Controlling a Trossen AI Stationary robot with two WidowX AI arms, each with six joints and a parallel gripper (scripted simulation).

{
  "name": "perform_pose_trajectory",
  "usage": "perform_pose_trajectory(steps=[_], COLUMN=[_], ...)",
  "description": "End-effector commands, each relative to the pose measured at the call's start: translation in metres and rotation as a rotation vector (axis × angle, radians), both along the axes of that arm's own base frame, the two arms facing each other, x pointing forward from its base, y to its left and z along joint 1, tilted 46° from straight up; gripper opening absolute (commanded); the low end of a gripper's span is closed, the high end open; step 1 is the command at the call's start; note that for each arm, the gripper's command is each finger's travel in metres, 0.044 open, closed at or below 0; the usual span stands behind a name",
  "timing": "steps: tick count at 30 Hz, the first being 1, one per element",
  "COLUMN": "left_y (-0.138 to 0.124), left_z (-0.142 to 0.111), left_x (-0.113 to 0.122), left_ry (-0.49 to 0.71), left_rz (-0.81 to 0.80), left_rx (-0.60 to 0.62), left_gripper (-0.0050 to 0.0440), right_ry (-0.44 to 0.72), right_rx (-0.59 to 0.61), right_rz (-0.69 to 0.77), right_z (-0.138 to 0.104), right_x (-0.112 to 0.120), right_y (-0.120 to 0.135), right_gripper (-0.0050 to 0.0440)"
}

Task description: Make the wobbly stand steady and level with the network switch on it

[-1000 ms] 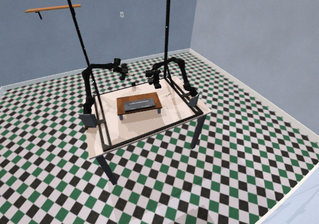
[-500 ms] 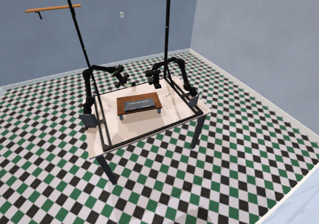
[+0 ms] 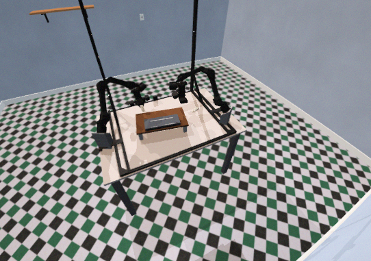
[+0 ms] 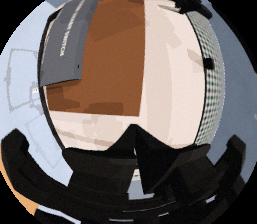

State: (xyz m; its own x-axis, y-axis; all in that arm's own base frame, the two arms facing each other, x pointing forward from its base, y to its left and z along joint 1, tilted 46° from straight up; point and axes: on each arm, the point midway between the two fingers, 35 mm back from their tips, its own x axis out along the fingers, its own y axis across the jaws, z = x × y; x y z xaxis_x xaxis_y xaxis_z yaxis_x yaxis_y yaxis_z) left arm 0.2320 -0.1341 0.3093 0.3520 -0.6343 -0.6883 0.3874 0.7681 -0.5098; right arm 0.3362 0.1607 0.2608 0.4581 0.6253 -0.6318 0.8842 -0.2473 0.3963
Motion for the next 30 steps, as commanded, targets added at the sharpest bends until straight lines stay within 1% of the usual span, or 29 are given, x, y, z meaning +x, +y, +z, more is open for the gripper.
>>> perform_pose_trajectory(steps=[1,5,30], left_y=[0.0,0.0,0.0], left_z=[0.0,0.0,0.0], left_x=[0.0,0.0,0.0], left_ry=[0.0,0.0,0.0], left_rz=[0.0,0.0,0.0], left_rx=[0.0,0.0,0.0], left_gripper=[0.0,0.0,0.0], right_ry=[0.107,0.22,0.22], right_rx=[0.021,0.046,0.046], right_rz=[-0.023,-0.055,-0.055], right_z=[-0.017,-0.031,-0.031], right_x=[-0.008,-0.018,-0.018], right_y=[-0.001,-0.002,-0.002], right_gripper=[0.0,0.0,0.0])
